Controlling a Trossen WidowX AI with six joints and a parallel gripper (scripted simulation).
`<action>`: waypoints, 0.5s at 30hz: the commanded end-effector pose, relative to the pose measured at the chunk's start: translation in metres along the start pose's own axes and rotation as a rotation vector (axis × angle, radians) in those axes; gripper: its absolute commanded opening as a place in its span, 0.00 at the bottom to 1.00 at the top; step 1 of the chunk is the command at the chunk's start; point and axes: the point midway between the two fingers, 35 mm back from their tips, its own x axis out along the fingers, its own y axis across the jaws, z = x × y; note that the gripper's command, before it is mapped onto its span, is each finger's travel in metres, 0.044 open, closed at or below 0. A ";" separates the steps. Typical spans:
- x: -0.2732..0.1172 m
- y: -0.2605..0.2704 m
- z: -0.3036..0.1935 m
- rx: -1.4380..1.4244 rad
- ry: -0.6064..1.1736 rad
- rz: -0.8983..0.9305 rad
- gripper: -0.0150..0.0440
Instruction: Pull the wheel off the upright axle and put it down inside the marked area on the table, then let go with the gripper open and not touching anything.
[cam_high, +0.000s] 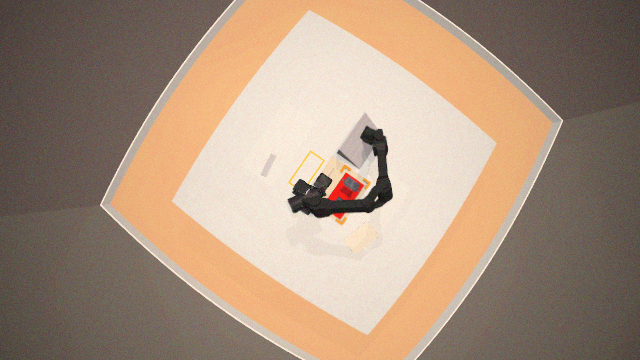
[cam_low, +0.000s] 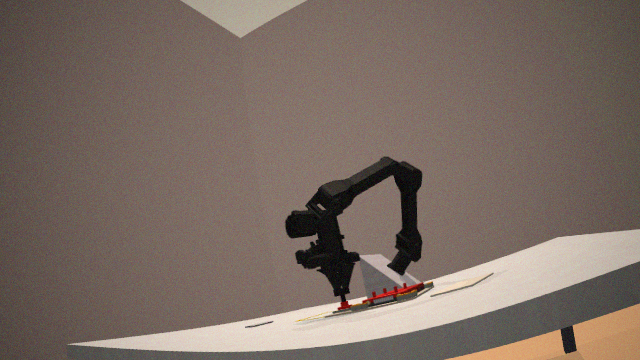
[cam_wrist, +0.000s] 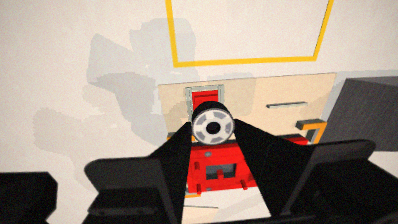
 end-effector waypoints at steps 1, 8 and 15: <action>-0.007 0.002 0.000 -0.007 -0.009 0.011 0.25; -0.009 0.002 0.000 -0.006 -0.008 0.012 0.25; -0.012 0.002 0.000 -0.006 -0.008 0.012 0.25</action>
